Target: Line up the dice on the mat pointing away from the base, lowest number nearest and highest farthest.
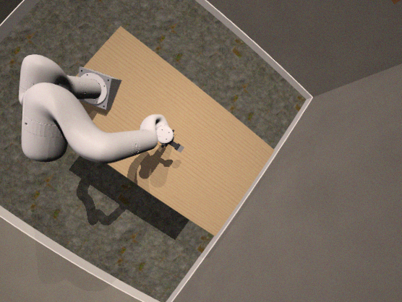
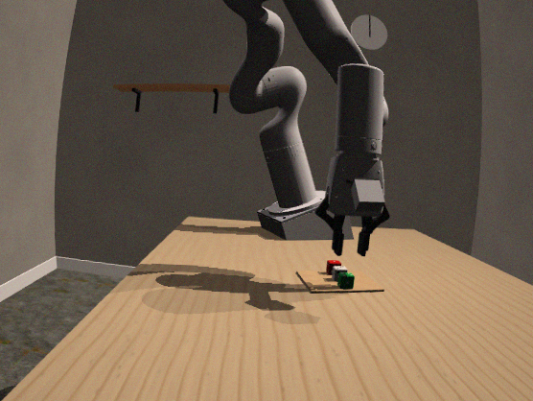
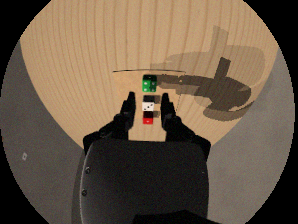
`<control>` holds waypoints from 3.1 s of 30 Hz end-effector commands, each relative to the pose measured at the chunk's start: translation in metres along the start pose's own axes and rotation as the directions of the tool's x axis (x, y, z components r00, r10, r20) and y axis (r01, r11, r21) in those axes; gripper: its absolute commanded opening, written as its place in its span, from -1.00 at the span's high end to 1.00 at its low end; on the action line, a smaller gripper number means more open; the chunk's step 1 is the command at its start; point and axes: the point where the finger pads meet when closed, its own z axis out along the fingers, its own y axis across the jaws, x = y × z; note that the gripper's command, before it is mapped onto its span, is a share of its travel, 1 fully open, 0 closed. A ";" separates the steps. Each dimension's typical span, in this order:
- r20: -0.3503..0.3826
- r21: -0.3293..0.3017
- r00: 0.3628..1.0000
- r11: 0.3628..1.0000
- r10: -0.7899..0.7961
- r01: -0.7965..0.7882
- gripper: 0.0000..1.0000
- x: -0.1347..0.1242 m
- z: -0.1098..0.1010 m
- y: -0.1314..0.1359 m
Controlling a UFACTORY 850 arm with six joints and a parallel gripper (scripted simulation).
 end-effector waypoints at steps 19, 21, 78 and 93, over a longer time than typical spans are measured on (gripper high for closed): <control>-0.001 0.001 1.000 1.000 0.000 0.000 -1.00 0.001 -0.032 0.000; -0.001 0.001 1.000 1.000 0.000 0.000 -1.00 0.001 -0.032 0.000; -0.001 0.001 1.000 1.000 0.000 0.000 -1.00 0.001 -0.115 0.000; -0.001 0.001 1.000 1.000 0.000 0.000 -1.00 0.001 -0.115 0.000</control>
